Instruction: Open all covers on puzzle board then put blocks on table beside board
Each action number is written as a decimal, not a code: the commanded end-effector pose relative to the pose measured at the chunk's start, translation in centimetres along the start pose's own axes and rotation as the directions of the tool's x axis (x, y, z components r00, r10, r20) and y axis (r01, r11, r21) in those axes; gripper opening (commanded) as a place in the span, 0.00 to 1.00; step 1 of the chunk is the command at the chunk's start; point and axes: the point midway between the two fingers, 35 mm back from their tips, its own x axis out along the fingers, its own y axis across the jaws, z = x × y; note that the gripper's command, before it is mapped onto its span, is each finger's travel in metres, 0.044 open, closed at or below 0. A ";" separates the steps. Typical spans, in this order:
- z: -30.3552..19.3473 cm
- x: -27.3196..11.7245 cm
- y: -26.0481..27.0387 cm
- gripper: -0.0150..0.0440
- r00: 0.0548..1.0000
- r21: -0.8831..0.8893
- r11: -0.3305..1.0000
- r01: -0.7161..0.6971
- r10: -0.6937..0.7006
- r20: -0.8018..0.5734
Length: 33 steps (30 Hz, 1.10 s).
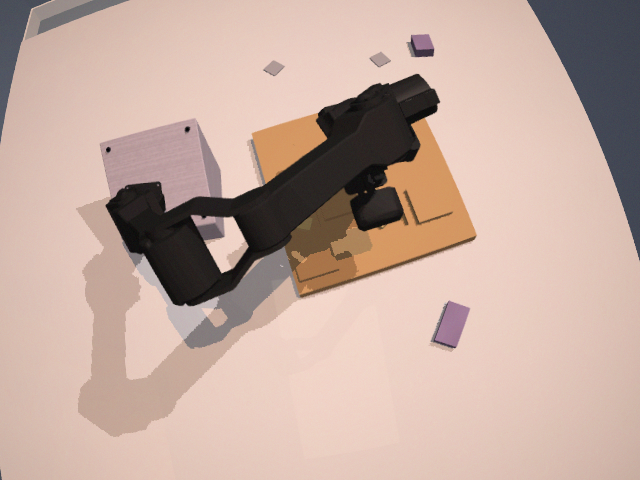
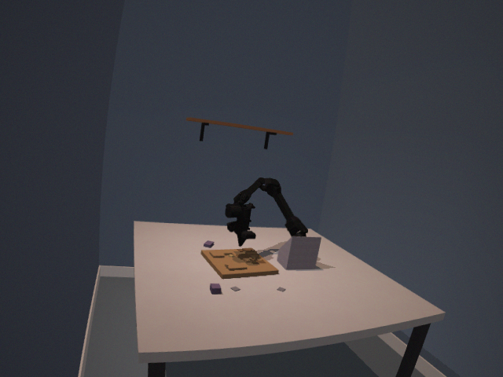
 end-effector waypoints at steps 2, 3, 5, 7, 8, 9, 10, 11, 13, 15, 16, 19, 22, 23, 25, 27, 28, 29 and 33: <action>0.0 0.0 0.1 0.25 1.000 -0.008 1.000 -0.005 0.005 -0.002; 0.0 0.0 0.1 0.25 1.000 -0.008 1.000 -0.005 0.005 -0.002; 0.0 0.0 0.1 0.25 1.000 -0.008 1.000 -0.005 0.005 -0.002; 0.0 0.0 0.1 0.25 1.000 -0.008 1.000 -0.005 0.005 -0.002; 0.0 0.0 0.1 0.25 1.000 -0.008 1.000 -0.005 0.005 -0.002; 0.0 0.0 0.1 0.25 1.000 -0.008 1.000 -0.005 0.005 -0.002; 0.0 0.1 0.1 0.25 1.000 -0.008 1.000 -0.005 0.005 -0.002; 0.0 0.1 0.1 0.25 1.000 -0.008 1.000 -0.005 0.005 -0.002; 0.0 0.3 0.1 0.25 1.000 -0.008 1.000 -0.005 0.005 -0.002; 0.0 0.5 0.1 0.25 1.000 -0.008 1.000 -0.005 0.005 -0.002; 0.1 0.6 0.1 0.25 1.000 -0.008 1.000 -0.005 0.005 -0.002; 0.1 0.9 0.1 0.25 1.000 -0.008 1.000 -0.005 0.005 -0.002; 0.1 1.2 0.1 0.25 1.000 -0.008 1.000 -0.005 0.005 -0.002; 0.1 1.3 0.1 0.25 1.000 -0.008 1.000 -0.005 0.005 -0.002; 0.1 1.5 0.1 0.25 1.000 -0.008 1.000 -0.005 0.005 -0.002; 0.1 1.7 0.1 0.25 1.000 -0.008 1.000 -0.005 0.005 -0.002; 0.1 1.8 0.1 0.25 1.000 -0.008 1.000 -0.005 0.005 -0.002; 0.1 1.9 0.1 0.25 1.000 -0.008 1.000 -0.005 0.005 -0.001; 0.1 2.3 0.1 0.25 1.000 -0.008 1.000 -0.005 0.005 -0.001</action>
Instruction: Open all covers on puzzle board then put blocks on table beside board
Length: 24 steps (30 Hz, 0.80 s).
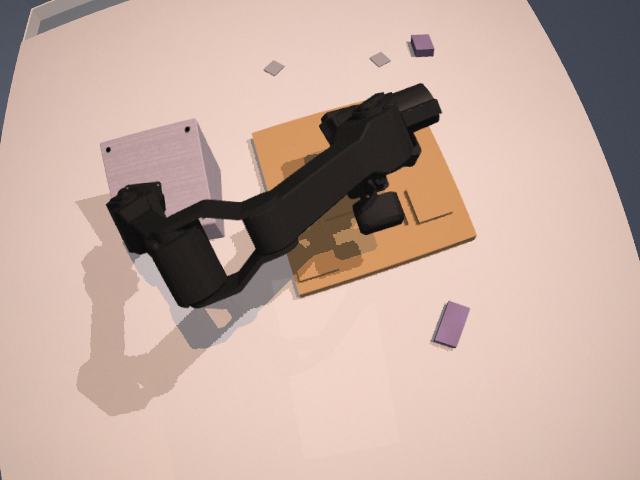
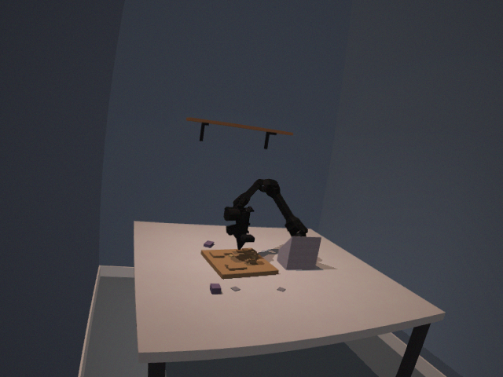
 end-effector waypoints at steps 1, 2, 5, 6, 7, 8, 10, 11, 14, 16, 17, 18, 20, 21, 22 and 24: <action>-0.2 0.7 0.1 0.25 1.000 -0.011 1.000 0.003 -0.003 -0.006; -0.2 0.8 0.1 0.25 1.000 -0.011 1.000 0.003 -0.003 -0.006; -0.2 1.1 0.1 0.25 1.000 -0.011 1.000 0.003 -0.003 -0.006; -0.2 1.2 0.1 0.25 1.000 -0.011 1.000 0.003 -0.003 -0.006; -0.2 1.2 0.1 0.25 1.000 -0.011 1.000 0.003 -0.003 -0.006; -0.2 1.3 0.1 0.25 1.000 -0.011 1.000 0.003 -0.003 -0.006; -0.2 1.5 0.1 0.25 1.000 -0.011 1.000 0.003 -0.003 -0.006; -0.2 1.6 0.1 0.25 1.000 -0.011 1.000 0.003 -0.003 -0.006; -0.2 1.9 0.1 0.25 1.000 -0.011 1.000 0.004 -0.004 -0.007; -0.2 2.1 0.1 0.25 1.000 -0.011 1.000 0.004 -0.004 -0.007; -0.2 2.2 0.1 0.25 1.000 -0.011 1.000 0.004 -0.004 -0.007; -0.3 2.3 0.1 0.25 1.000 -0.011 1.000 0.004 -0.004 -0.007; -0.3 2.5 0.1 0.25 1.000 -0.011 1.000 0.004 -0.004 -0.007; -0.3 2.6 0.1 0.25 1.000 -0.011 1.000 0.004 -0.004 -0.007; -0.3 2.7 0.1 0.25 1.000 -0.011 1.000 0.004 -0.004 -0.007; -0.3 2.9 0.1 0.25 1.000 -0.010 1.000 0.004 -0.005 -0.007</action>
